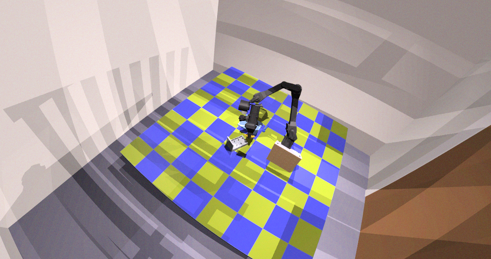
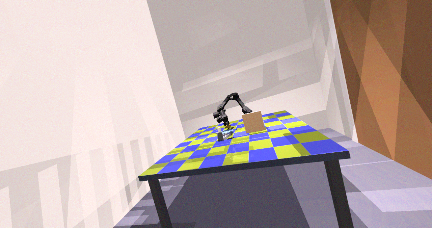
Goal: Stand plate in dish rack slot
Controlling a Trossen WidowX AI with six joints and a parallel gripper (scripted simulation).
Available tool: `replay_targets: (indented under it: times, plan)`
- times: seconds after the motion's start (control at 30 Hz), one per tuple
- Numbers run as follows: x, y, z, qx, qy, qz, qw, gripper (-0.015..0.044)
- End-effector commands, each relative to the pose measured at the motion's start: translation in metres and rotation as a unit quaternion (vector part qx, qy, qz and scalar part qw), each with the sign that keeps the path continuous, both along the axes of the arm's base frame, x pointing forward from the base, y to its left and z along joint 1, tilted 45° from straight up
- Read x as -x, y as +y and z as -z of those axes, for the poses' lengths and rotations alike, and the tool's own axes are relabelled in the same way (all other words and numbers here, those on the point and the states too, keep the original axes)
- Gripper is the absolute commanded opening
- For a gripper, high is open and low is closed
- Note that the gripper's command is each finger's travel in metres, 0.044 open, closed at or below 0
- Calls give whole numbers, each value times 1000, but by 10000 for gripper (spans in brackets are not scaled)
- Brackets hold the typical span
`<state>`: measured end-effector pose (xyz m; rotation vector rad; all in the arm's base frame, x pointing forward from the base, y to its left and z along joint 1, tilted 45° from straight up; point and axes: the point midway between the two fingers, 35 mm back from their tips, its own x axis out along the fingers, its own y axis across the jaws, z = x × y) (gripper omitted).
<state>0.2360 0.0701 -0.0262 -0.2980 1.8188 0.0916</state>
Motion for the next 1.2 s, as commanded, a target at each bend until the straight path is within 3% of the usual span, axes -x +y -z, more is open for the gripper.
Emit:
replay_targets:
  times: [0.0, 0.53, 1.17]
  plan:
    - [-1, -1, 3, -43, -2, -25, 999, 0]
    - [-5, -13, 19, -201, -43, -149, 967, 0]
    - [-11, -30, 24, -317, -178, -314, 877, 0]
